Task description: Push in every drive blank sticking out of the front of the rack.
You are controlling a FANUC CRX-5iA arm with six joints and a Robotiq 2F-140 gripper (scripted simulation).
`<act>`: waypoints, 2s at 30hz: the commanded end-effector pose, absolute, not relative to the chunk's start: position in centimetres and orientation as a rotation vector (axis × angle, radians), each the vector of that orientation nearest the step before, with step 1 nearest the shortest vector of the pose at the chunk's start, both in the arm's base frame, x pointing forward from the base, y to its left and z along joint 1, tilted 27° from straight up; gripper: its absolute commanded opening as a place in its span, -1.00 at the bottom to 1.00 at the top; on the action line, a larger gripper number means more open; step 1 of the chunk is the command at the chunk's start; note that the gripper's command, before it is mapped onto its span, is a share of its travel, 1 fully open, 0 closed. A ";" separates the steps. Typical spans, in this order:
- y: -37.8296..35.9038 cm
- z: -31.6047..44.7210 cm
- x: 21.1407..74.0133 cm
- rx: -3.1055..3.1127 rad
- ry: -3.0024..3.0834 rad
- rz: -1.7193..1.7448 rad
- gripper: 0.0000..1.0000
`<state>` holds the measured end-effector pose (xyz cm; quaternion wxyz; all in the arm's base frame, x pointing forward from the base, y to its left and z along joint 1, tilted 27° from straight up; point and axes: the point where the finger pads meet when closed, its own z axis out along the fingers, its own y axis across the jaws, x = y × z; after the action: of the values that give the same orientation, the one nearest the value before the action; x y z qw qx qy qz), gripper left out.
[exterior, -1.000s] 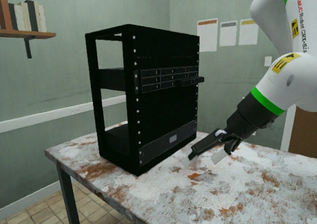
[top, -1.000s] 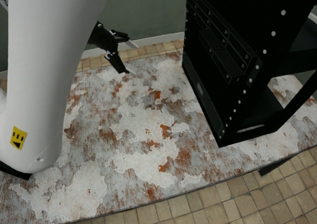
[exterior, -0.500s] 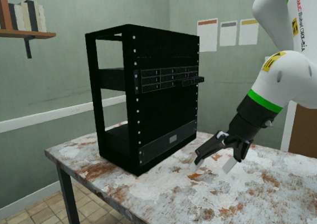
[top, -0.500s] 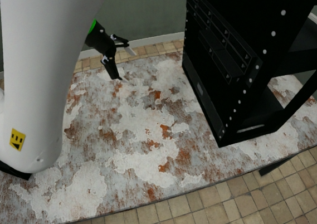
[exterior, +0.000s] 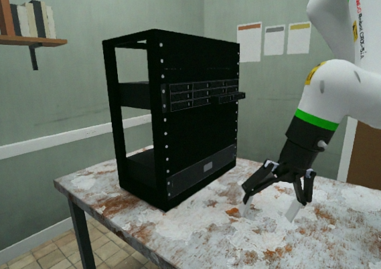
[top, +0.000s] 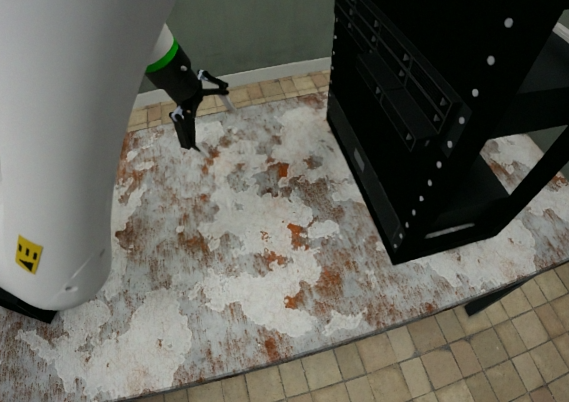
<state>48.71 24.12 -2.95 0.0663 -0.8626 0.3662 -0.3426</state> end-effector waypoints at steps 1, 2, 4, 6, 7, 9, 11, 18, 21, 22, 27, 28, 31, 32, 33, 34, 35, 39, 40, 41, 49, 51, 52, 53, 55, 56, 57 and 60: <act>24.3 -3.7 47.8 -2.572 1.189 -0.941 1.00; 24.4 -3.9 47.5 -2.560 1.215 -0.911 1.00; 24.4 -3.9 47.5 -2.560 1.215 -0.911 1.00; 24.6 -4.3 46.9 -2.534 1.268 -0.851 1.00; 24.8 -4.5 46.6 -2.520 1.294 -0.821 1.00; 25.1 -4.9 46.0 -2.489 1.346 -0.759 1.00; 25.5 -5.2 45.3 -2.455 1.398 -0.695 1.00; 27.4 -5.8 43.3 -2.307 1.568 -0.466 1.00; 27.8 -5.8 43.0 -2.283 1.591 -0.432 1.00; 28.1 -5.8 42.7 -2.257 1.613 -0.399 1.00; 30.0 -5.4 41.5 -2.119 1.715 -0.230 1.00; 30.4 -5.2 41.3 -2.089 1.733 -0.197 1.00; 31.7 -4.6 40.8 -1.994 1.785 -0.097 1.00; 32.2 -4.4 40.6 -1.961 1.800 -0.064 1.00; 32.6 -4.1 40.5 -1.928 1.815 -0.031 1.00; 33.0 -3.8 40.4 -1.894 1.829 0.002 1.00; 33.4 -3.5 40.3 -1.859 1.843 0.035 1.00; 34.3 -2.7 40.1 -1.788 1.867 0.099 1.00; 34.7 -2.3 40.1 -1.752 1.878 0.131 1.00; 35.1 -1.9 40.1 -1.715 1.888 0.162 1.00; 37.9 2.3 40.5 -1.408 1.937 0.400 1.00; 38.5 3.6 40.8 -1.329 1.941 0.455 1.00; 38.7 4.2 40.9 -1.289 1.942 0.482 1.00; 38.9 4.9 41.1 -1.249 1.942 0.508 1.00; 38.9 4.9 41.1 -1.249 1.942 0.508 1.00; 39.1 5.6 41.3 -1.209 1.941 0.534 1.00; 39.2 6.3 41.5 -1.169 1.940 0.560 1.00; 39.5 8.4 42.1 -1.049 1.930 0.632 1.00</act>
<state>41.64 39.03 6.31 0.3845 -0.4634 0.7657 0.2259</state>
